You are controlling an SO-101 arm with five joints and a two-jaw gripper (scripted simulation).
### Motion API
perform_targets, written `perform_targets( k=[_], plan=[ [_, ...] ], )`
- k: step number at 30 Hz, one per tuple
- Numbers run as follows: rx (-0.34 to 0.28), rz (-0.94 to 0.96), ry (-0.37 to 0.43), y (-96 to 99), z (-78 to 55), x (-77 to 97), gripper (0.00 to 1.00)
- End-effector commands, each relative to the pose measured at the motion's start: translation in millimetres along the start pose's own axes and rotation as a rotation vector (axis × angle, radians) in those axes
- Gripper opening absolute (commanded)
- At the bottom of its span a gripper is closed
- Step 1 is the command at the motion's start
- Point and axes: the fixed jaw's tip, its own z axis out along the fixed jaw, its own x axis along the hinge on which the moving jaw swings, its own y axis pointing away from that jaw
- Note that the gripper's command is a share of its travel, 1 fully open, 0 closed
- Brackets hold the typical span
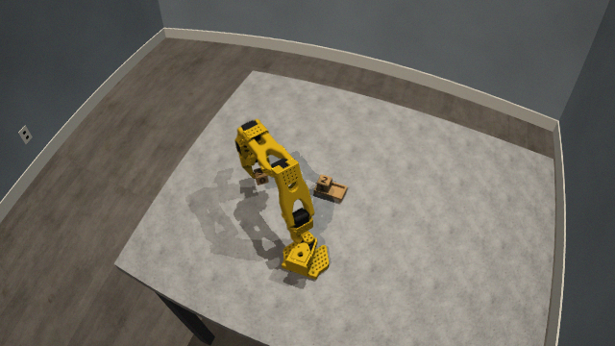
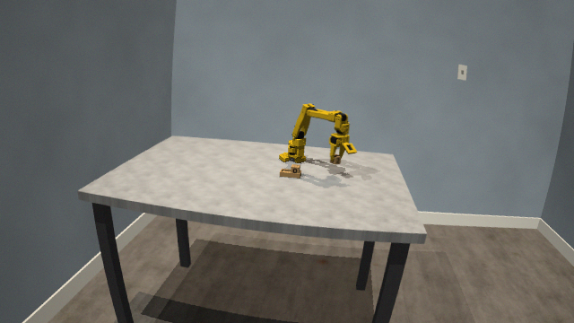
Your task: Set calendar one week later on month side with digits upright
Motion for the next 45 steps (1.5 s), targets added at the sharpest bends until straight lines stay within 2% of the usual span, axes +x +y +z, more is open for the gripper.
perform_targets(
  k=[1, 11, 24, 39, 41, 45],
  plan=[
    [-0.021, -0.004, -0.070, 2.6, -14.0, -5.9, 0.00],
    [-0.020, -0.023, -0.070, -3.3, -13.9, -6.9, 0.00],
    [-0.014, -0.083, -0.071, -22.1, -13.6, -9.2, 0.00],
    [0.002, -0.235, -0.072, -69.9, -12.5, -8.0, 0.00],
    [0.002, -0.235, -0.072, -69.9, -12.5, -8.0, 0.00],
    [0.007, -0.288, -0.071, -86.5, -12.1, -5.2, 0.00]
  ],
)
